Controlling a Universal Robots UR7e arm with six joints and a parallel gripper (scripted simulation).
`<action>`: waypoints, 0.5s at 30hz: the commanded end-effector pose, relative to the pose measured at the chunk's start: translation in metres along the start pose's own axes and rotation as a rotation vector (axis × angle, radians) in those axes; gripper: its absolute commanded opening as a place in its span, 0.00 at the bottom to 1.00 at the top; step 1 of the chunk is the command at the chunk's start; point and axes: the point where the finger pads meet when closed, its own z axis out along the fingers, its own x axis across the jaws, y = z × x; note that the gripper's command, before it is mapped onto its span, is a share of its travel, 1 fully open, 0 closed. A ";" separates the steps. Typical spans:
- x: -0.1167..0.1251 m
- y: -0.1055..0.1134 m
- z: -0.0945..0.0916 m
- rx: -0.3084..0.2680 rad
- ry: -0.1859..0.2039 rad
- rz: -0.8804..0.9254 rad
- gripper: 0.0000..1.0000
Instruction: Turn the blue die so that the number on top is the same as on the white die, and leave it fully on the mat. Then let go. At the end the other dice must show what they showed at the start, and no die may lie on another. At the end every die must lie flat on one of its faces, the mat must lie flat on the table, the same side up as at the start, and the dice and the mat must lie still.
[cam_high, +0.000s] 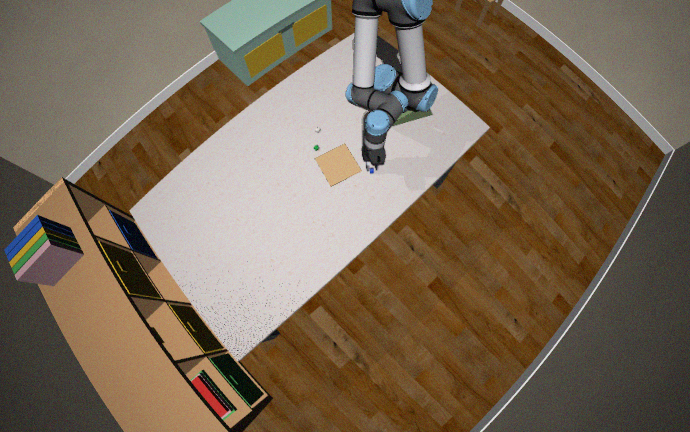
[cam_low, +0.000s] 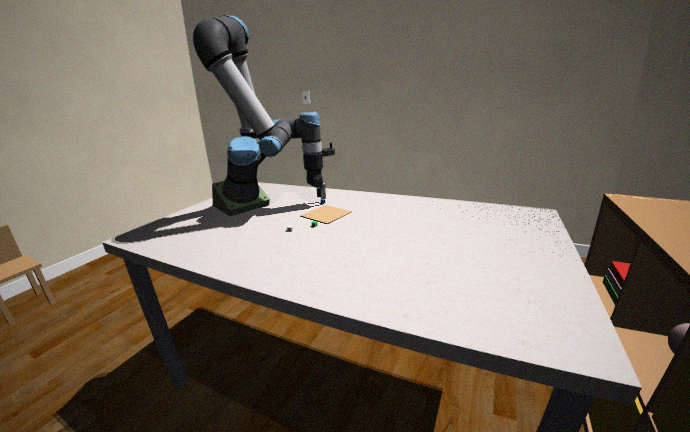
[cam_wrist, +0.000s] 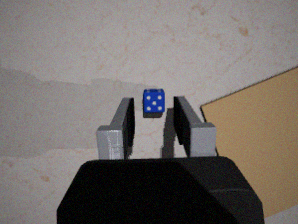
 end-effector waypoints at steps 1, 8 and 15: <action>0.001 0.000 0.000 0.000 0.000 0.001 0.64; 0.001 0.000 0.001 0.000 0.000 0.001 0.64; 0.001 0.000 0.005 0.000 0.000 0.001 0.64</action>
